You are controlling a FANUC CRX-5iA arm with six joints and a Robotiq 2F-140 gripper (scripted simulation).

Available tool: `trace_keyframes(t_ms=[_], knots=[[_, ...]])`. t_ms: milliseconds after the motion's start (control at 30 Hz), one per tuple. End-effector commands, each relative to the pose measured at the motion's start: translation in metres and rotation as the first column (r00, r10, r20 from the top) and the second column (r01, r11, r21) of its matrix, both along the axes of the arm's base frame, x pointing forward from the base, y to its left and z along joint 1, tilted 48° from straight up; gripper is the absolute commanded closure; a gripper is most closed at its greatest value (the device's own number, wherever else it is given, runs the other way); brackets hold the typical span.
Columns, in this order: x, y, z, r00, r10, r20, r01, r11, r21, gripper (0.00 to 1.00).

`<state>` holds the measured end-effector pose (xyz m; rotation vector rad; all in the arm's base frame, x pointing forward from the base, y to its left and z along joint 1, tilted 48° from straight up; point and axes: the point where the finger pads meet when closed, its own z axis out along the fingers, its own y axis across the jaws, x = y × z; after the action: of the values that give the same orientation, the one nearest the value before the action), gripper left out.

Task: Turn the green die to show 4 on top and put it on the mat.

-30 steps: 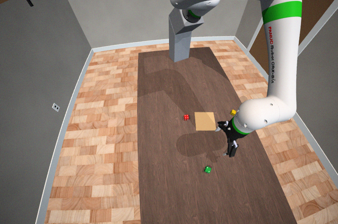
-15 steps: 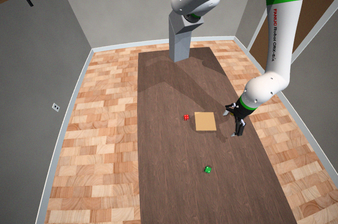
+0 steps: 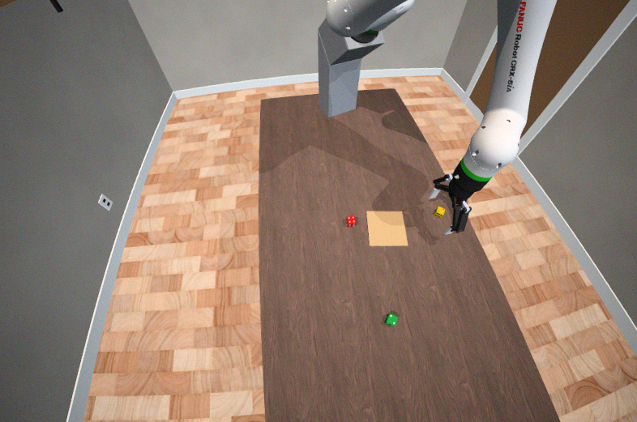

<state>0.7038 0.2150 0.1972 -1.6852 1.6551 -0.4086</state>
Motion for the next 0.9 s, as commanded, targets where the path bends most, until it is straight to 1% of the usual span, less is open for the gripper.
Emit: trace_keyframes(t_ms=[0, 133, 433, 867], knots=[[-0.011, 0.013, -0.007, 0.999, -0.035, 0.022, 0.036, 0.999, -0.018, 0.0], [-0.018, 0.02, -0.011, 0.999, -0.035, 0.022, 0.036, 0.999, -0.018, 0.0], [-0.024, 0.029, -0.015, 0.999, -0.035, 0.022, 0.036, 0.999, -0.018, 0.0], [-0.026, 0.031, -0.016, 0.999, -0.035, 0.022, 0.036, 0.999, -0.018, 0.0]])
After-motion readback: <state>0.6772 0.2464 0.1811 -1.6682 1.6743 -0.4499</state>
